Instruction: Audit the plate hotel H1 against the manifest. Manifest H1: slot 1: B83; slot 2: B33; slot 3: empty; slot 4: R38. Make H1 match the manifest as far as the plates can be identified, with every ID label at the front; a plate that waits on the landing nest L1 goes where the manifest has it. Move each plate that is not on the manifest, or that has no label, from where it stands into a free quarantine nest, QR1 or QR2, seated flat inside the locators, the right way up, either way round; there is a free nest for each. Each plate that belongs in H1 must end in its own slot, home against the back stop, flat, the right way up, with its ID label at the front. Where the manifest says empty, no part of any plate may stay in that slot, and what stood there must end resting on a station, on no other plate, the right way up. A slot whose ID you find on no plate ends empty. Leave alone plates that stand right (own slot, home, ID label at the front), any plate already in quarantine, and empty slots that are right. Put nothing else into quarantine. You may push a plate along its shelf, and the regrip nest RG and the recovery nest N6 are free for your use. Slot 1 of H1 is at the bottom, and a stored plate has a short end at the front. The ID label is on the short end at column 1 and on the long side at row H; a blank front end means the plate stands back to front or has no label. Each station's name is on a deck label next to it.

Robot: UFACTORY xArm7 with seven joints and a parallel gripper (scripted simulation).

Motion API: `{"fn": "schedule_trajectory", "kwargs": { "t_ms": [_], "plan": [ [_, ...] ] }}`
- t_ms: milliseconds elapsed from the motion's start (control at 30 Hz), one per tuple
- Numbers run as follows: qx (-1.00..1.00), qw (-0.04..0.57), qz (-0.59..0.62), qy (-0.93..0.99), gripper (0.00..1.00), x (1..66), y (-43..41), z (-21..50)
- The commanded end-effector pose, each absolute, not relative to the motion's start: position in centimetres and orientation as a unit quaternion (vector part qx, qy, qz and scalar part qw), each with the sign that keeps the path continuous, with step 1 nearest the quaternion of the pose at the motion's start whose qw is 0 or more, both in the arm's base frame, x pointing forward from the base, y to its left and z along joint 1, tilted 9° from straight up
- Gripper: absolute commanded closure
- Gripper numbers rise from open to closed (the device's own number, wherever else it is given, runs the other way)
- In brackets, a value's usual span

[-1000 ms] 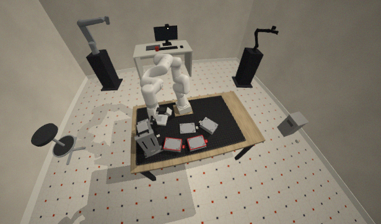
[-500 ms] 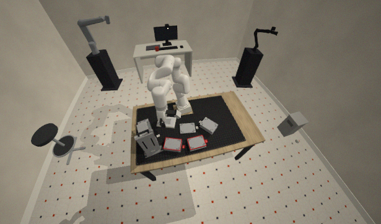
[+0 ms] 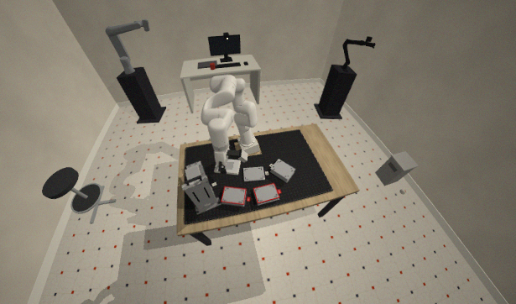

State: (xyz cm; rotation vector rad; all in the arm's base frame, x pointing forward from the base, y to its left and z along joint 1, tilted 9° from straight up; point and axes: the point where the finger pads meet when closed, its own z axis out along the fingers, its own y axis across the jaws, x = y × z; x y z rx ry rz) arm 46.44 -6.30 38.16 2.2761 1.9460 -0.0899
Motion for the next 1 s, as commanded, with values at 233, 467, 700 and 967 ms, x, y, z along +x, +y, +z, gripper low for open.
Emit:
{"fn": "schedule_trajectory", "kwargs": {
  "t_ms": [233, 467, 700, 967],
  "plan": [
    [0.757, 0.074, -0.029, 0.648, 1.0, 46.6, -6.5, 36.9],
    [0.757, 0.074, -0.029, 0.648, 1.0, 46.6, -6.6, 35.8],
    [0.757, 0.074, -0.029, 0.648, 1.0, 46.7, -6.8, 34.9],
    [0.757, 0.074, -0.029, 0.648, 1.0, 46.7, -7.0, 33.6]
  ]
}}
